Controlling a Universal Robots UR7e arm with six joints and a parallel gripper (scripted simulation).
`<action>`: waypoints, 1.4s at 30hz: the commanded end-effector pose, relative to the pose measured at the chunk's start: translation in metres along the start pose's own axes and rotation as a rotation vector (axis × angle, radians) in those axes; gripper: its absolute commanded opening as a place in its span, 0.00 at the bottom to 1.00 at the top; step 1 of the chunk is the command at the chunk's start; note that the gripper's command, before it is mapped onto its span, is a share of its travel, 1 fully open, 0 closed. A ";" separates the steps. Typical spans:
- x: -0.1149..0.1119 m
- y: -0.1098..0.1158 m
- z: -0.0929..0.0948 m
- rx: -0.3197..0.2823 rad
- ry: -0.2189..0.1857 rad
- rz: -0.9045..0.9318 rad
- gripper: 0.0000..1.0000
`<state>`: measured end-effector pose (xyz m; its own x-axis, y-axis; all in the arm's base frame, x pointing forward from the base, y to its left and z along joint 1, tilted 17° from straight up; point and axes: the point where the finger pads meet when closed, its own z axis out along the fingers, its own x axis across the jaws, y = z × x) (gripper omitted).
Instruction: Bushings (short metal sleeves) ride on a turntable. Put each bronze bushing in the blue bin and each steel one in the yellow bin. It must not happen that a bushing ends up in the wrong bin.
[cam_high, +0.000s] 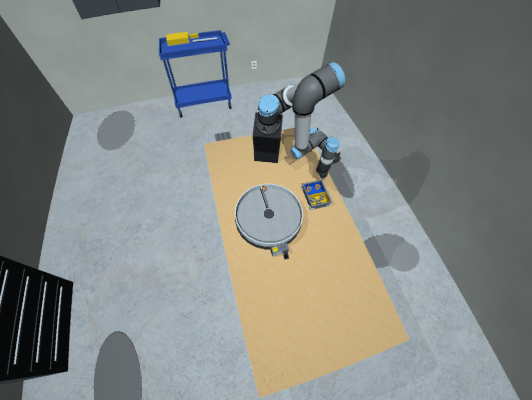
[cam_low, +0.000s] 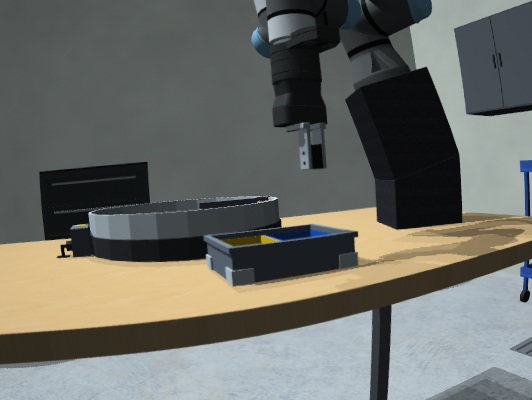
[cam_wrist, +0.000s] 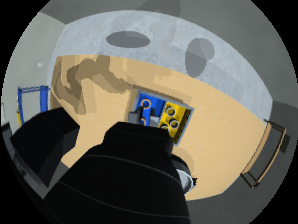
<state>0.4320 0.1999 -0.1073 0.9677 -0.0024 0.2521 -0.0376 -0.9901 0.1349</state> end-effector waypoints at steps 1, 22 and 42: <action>-0.006 0.021 0.000 0.000 0.001 0.000 0.40; -0.035 0.125 0.004 0.000 0.001 0.000 0.40; -0.065 0.230 0.007 0.000 0.000 0.000 0.40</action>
<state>0.3687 -0.0051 -0.1010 0.9688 -0.0052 0.2477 -0.0410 -0.9894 0.1394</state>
